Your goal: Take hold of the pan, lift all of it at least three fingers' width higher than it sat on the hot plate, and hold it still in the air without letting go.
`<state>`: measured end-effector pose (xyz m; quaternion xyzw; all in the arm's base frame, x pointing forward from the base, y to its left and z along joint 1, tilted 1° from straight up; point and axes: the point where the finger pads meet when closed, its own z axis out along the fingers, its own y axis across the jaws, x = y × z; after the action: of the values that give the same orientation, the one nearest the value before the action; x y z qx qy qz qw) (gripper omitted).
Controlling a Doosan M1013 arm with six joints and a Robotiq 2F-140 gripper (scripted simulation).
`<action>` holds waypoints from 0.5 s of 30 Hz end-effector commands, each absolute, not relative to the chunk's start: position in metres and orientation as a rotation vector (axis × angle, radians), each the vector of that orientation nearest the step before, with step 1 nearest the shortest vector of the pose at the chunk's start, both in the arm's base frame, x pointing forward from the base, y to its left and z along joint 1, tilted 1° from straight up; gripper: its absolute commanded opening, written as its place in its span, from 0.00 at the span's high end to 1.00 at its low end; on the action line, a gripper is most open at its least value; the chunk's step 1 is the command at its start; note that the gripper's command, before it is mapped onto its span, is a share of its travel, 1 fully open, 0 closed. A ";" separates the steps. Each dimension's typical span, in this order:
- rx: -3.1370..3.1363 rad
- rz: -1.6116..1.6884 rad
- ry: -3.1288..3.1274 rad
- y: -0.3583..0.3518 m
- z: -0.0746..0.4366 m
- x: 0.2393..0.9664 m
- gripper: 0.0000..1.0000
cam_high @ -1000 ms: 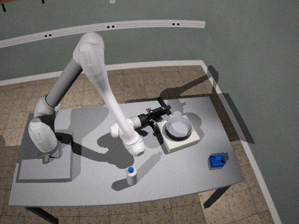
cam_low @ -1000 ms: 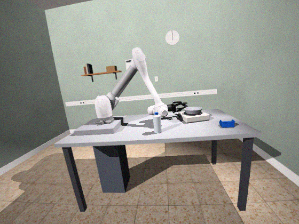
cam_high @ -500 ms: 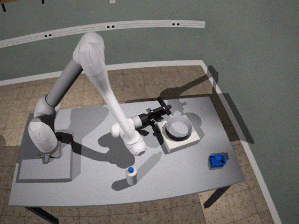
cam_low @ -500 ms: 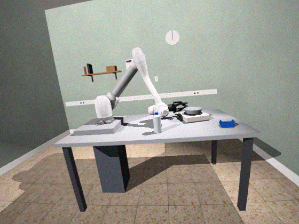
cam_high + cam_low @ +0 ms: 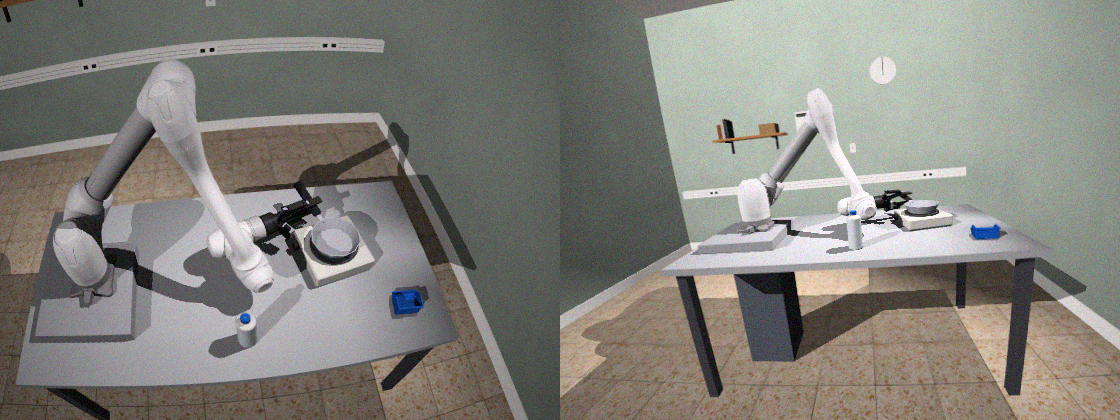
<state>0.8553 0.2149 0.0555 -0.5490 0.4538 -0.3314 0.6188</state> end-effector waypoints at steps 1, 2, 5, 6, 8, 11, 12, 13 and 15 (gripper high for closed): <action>-1.262 -0.763 1.043 0.215 0.056 0.856 0.59; -1.262 -0.763 1.043 0.215 0.056 0.856 0.59; -1.262 -0.763 1.043 0.215 0.056 0.856 0.59; -1.262 -0.763 1.043 0.215 0.056 0.856 0.59; -1.262 -0.763 1.043 0.215 0.056 0.856 0.59; -1.262 -0.763 1.043 0.215 0.056 0.856 0.90; -1.262 -0.763 1.043 0.215 0.056 0.856 0.90; -1.262 -0.763 1.043 0.215 0.056 0.856 0.90; -1.262 -0.763 1.043 0.215 0.056 0.856 0.90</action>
<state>0.8555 0.2149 0.0559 -0.5487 0.4536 -0.3317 0.6190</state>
